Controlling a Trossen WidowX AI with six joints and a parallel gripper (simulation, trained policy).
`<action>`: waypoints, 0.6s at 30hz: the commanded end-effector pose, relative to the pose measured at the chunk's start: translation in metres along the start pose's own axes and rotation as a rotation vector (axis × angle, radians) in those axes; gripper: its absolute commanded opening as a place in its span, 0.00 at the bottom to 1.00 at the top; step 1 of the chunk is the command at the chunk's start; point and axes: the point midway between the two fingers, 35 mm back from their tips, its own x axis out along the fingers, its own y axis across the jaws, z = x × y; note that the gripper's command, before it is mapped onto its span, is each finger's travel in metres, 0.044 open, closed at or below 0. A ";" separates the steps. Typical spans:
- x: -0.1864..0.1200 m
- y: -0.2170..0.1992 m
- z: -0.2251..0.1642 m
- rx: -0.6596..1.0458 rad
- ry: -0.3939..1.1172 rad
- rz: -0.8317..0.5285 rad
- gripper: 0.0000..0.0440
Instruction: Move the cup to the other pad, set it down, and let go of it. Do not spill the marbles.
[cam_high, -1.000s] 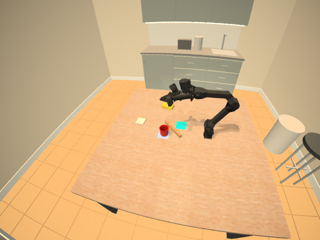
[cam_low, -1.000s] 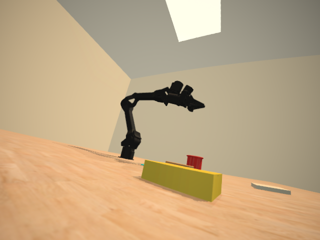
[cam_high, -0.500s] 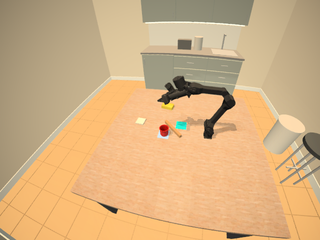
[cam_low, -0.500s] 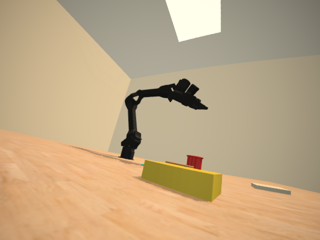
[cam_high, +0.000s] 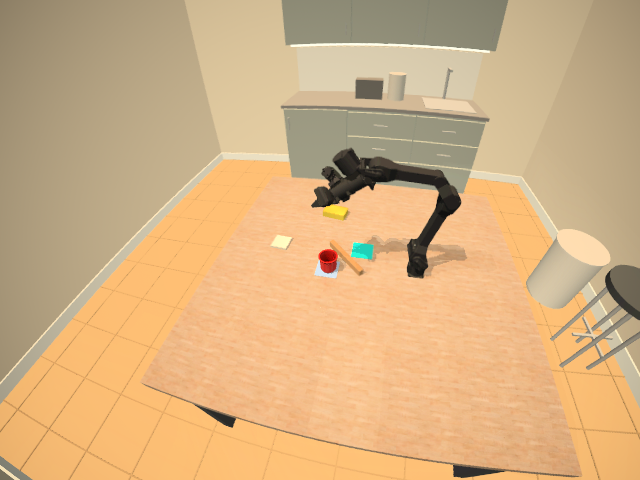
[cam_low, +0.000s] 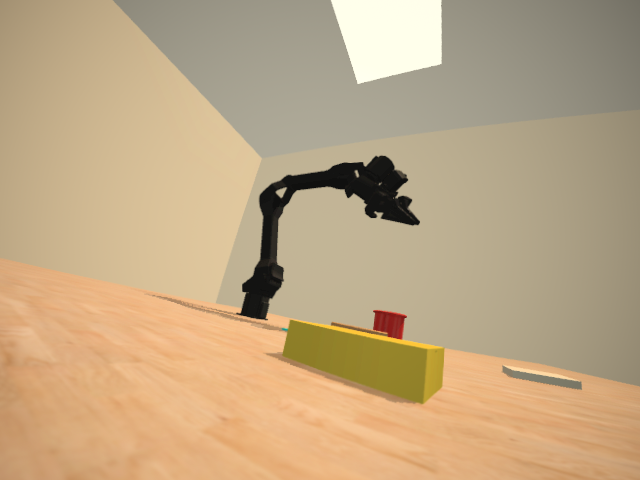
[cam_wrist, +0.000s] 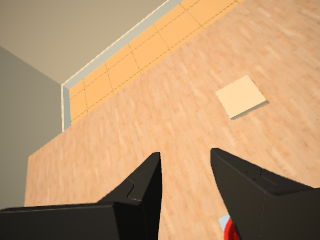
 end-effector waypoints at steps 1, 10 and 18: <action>0.004 0.003 -0.003 0.052 0.054 -0.020 0.32; 0.012 0.004 -0.013 0.147 0.157 -0.085 0.32; 0.019 0.002 -0.023 0.216 0.244 -0.157 0.30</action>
